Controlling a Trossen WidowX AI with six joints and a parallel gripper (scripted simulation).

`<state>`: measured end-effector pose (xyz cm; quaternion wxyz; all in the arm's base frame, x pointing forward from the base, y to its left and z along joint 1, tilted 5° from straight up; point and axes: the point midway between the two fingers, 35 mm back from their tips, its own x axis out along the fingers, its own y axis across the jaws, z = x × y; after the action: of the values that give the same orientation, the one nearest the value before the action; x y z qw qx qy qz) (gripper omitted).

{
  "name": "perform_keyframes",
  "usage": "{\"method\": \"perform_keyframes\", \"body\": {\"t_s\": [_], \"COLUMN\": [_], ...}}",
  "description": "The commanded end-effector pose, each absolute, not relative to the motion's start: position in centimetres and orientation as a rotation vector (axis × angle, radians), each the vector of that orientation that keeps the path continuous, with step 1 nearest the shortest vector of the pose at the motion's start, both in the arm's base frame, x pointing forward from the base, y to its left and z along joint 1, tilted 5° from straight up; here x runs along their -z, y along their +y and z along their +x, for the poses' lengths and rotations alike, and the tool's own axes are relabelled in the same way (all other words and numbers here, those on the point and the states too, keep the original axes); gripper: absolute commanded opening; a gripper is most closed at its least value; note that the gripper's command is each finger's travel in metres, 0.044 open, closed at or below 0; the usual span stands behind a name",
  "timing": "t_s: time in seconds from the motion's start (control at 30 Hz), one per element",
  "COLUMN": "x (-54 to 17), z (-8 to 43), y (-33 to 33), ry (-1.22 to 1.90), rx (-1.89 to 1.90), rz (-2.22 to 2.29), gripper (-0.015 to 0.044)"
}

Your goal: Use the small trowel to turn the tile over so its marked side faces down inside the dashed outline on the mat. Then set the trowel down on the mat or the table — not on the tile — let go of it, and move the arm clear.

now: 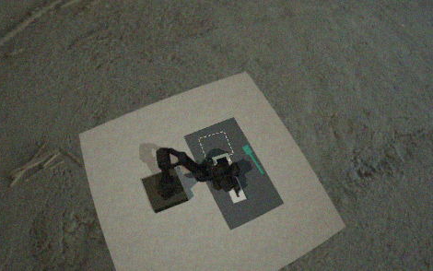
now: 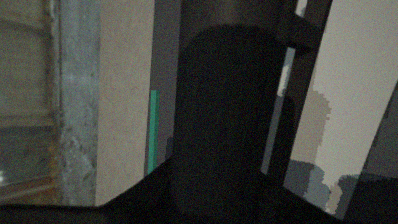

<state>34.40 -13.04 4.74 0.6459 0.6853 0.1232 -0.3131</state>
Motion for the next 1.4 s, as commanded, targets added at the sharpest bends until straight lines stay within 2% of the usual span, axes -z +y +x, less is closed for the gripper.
{"method": "perform_keyframes", "body": {"t_s": [0.0, 0.87, 1.37], "x": [-4.8, -5.2, -9.1], "z": [34.6, 35.4, 35.5], "y": [-12.4, -9.0, -7.9], "ry": [0.281, 0.286, 0.304], "rx": [0.71, 0.7, 0.673], "rz": [1.557, 1.585, 1.664], "gripper": [0.0, 0.0, 0.0]}}
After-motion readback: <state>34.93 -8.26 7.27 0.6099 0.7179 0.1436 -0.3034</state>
